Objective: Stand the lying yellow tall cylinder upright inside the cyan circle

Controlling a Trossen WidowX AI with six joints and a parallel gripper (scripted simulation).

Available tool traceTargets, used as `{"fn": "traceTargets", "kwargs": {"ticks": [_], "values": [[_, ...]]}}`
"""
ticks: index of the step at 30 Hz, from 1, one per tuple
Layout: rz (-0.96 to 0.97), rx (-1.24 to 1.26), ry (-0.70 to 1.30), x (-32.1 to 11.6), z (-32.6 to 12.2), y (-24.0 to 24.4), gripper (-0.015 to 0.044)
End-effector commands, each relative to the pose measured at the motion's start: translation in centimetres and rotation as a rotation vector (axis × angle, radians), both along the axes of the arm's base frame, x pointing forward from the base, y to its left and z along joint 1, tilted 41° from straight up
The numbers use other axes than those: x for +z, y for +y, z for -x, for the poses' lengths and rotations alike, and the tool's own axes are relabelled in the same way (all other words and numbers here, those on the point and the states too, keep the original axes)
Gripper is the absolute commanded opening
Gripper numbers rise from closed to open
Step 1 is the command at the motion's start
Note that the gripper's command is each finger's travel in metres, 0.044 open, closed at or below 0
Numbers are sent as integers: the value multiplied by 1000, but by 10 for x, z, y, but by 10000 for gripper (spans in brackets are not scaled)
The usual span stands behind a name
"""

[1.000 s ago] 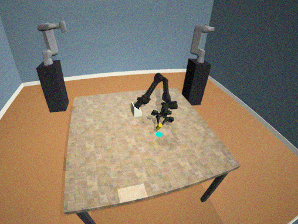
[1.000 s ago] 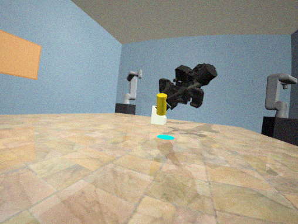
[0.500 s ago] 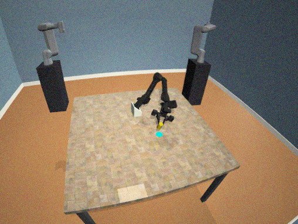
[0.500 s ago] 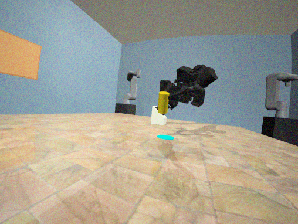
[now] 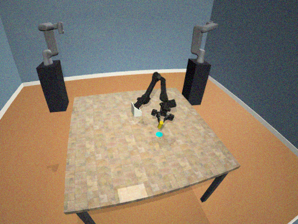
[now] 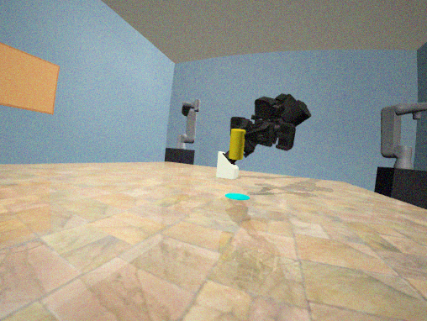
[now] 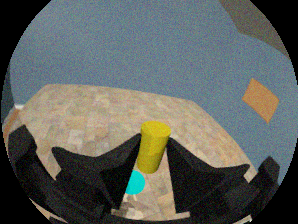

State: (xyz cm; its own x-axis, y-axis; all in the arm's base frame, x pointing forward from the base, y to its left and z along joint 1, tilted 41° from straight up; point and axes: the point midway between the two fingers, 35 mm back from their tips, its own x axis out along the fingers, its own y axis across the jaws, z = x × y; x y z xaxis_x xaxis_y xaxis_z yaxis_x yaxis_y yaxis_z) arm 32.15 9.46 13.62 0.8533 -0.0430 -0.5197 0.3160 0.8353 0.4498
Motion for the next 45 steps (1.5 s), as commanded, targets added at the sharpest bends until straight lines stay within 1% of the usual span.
{"fn": "traceTargets", "kwargs": {"ticks": [1,29,45], "values": [[-11,-20,-24,1,3,-2,105],[-110,-121,-201,13,19,-8,105],[-113,-123,-205,14,20,-8,105]]}}
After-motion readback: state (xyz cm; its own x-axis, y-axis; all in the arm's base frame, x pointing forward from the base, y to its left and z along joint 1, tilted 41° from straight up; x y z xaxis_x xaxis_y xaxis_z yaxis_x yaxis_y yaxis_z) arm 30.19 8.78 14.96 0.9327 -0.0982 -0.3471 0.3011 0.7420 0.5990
